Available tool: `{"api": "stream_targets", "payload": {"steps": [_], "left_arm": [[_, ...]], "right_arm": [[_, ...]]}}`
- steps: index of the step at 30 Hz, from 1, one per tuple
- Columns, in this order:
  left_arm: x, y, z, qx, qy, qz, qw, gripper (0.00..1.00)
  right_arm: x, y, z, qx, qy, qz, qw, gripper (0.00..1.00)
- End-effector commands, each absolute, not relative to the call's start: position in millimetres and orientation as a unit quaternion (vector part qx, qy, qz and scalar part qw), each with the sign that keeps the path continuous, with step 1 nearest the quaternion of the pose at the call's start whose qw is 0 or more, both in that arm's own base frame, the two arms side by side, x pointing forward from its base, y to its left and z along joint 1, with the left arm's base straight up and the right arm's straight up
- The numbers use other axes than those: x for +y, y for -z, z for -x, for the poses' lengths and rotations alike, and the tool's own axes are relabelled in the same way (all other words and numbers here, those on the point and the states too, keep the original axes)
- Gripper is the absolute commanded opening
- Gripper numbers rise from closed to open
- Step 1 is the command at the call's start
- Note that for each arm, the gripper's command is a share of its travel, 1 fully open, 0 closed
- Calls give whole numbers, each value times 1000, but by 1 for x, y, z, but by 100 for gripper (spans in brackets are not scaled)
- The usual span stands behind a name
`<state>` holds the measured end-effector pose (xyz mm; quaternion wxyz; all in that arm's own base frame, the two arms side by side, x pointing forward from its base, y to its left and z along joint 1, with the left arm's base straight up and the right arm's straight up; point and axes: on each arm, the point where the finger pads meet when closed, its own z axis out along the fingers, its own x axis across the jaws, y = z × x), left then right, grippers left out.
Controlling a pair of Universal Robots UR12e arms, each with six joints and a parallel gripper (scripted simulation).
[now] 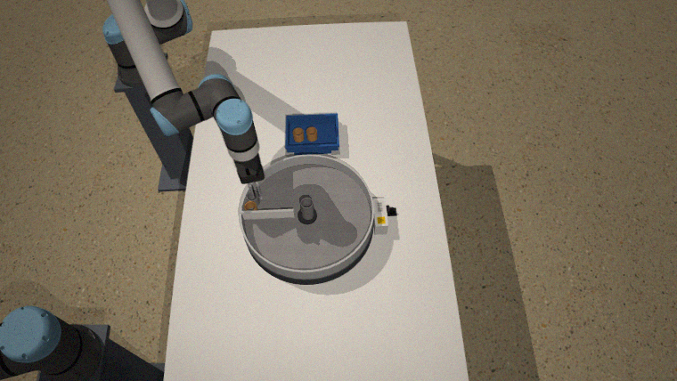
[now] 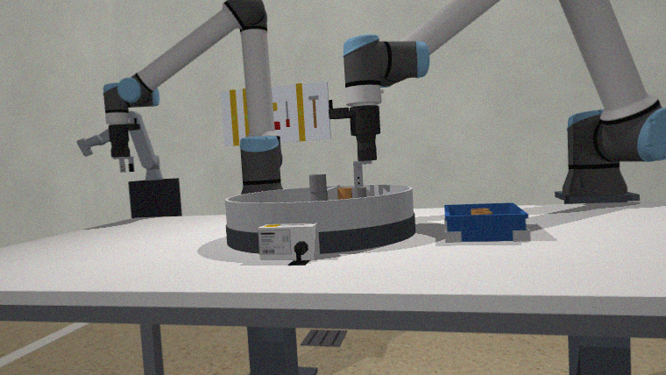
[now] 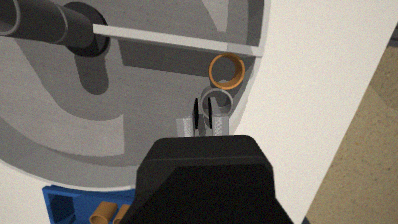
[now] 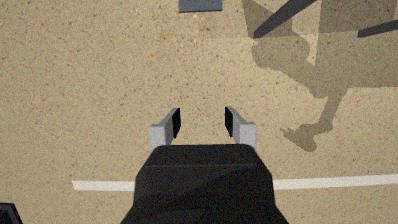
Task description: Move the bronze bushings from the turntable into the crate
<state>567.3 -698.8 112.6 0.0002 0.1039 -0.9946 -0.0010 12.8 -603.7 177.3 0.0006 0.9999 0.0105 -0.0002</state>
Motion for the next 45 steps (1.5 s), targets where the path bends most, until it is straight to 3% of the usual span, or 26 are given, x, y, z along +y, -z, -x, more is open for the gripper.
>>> {"api": "stream_targets", "payload": {"steps": [1, 17, 45], "left_arm": [[-700, -116, -569, -995, -2, -104, 0, 36], [-698, -90, -568, -995, 1, -104, 1, 36], [-700, -91, -568, -995, -1, -104, 0, 36]], "right_arm": [[-604, -177, -13, 11, 0, -1000, 0, 100], [-604, -177, -13, 11, 0, -1000, 0, 100], [-604, -177, -13, 11, 0, -1000, 0, 100]]}}
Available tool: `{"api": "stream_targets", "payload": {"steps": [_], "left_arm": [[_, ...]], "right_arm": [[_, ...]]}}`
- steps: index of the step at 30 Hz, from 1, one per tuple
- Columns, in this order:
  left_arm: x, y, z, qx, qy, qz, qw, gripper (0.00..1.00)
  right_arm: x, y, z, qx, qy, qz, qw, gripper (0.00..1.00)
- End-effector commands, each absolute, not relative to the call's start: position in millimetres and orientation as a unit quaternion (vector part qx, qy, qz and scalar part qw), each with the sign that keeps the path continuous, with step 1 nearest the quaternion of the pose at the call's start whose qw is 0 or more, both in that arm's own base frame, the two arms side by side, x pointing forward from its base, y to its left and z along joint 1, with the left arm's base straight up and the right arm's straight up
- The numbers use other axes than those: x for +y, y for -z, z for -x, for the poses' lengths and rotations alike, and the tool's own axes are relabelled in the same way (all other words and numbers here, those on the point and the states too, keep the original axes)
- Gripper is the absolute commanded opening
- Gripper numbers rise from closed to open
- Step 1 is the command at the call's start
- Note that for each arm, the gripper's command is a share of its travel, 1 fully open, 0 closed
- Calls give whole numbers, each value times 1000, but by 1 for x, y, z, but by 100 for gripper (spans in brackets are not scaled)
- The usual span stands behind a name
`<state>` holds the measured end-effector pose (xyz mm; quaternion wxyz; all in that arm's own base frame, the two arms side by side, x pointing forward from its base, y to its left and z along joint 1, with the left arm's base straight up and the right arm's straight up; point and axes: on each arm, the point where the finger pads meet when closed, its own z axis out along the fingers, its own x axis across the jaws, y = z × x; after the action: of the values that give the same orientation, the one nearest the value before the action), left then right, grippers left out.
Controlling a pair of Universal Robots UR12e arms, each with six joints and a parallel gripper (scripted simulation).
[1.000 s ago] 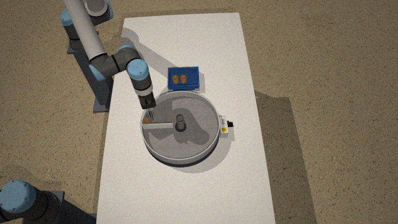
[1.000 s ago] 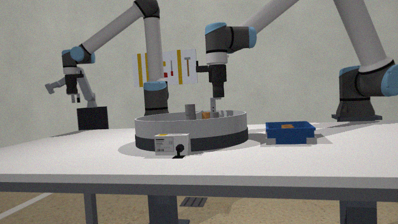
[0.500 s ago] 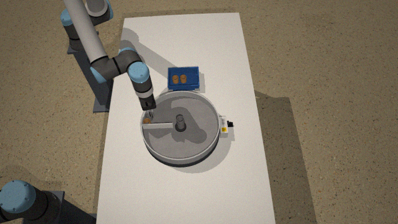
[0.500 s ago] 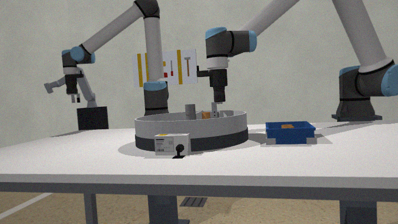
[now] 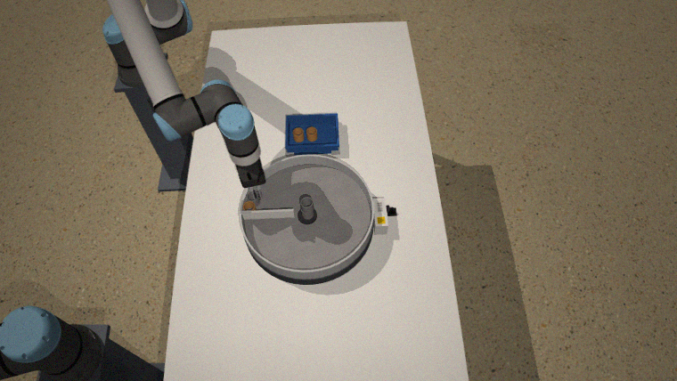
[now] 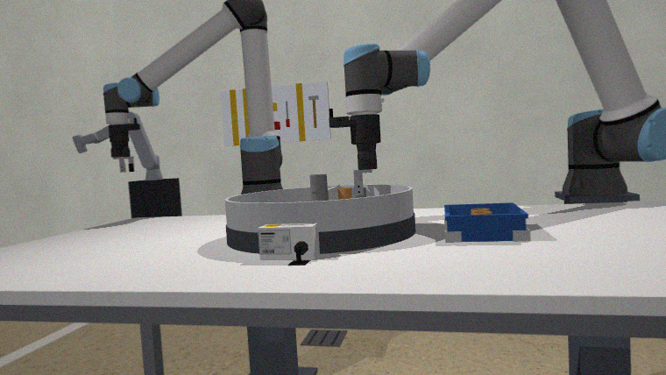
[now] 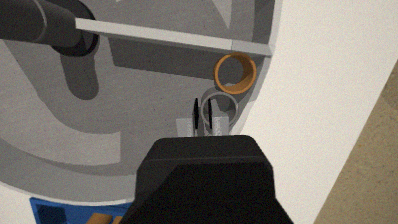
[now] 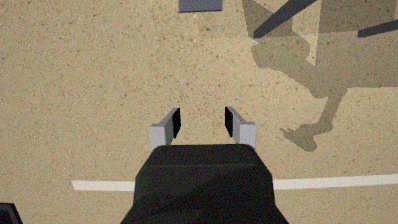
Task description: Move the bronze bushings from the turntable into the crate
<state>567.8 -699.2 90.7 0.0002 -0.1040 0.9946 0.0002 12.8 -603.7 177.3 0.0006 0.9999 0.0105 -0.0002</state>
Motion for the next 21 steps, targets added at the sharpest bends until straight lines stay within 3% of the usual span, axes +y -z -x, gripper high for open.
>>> {"api": "stream_targets", "payload": {"steps": [1, 21], "left_arm": [[-700, -91, -568, 995, 1, 104, 0, 36], [-700, -88, -568, 995, 0, 104, 0, 36]], "right_arm": [[-604, -177, -13, 11, 0, -1000, 0, 100], [-604, -177, -13, 11, 0, -1000, 0, 100]]}}
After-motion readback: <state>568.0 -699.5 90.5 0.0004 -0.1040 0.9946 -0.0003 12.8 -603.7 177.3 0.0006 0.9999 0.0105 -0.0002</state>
